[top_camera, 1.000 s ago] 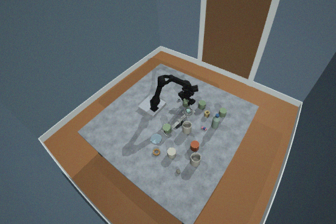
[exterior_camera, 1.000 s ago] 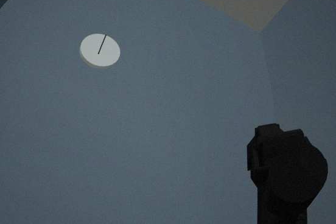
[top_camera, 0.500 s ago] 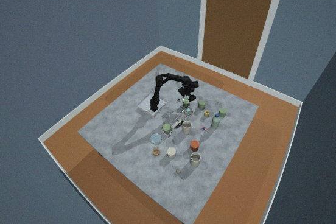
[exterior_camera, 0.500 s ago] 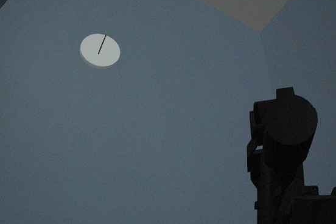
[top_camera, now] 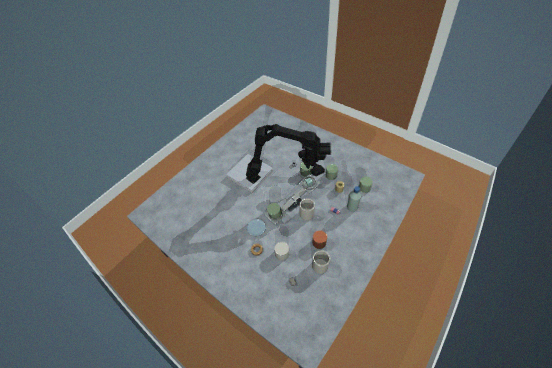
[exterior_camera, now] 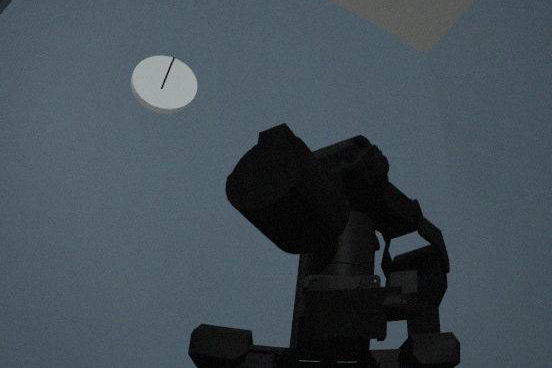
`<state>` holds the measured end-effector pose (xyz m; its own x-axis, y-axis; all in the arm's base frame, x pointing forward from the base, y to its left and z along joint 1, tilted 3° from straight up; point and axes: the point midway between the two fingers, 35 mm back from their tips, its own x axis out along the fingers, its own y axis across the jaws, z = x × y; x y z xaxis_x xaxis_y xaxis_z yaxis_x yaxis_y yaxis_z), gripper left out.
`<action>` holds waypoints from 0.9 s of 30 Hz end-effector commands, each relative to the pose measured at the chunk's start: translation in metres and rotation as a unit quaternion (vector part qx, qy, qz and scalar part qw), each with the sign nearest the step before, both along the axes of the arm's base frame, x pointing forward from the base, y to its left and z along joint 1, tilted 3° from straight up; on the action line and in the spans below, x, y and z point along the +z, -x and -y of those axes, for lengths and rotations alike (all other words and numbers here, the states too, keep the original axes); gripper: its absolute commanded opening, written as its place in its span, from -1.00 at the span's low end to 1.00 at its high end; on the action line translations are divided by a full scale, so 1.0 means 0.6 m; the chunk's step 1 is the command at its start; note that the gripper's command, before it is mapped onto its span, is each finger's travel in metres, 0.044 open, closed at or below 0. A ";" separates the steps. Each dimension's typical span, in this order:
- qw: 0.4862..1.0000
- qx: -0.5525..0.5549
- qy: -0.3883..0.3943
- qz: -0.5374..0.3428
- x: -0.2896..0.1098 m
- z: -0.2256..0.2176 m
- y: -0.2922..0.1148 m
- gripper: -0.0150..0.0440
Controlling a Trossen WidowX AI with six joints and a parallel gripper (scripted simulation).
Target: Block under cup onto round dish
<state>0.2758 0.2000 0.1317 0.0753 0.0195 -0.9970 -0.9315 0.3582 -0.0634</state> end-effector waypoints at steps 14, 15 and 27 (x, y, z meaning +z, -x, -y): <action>0.998 -0.055 0.014 -0.007 0.001 0.072 -0.037 0.39; 0.998 -0.055 0.014 -0.007 -0.001 0.072 -0.037 0.39; 0.998 -0.055 0.014 -0.007 -0.033 0.072 -0.040 0.39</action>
<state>0.2989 0.1568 0.1169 0.0577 -0.0138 -0.9982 -0.8856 0.4609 -0.0575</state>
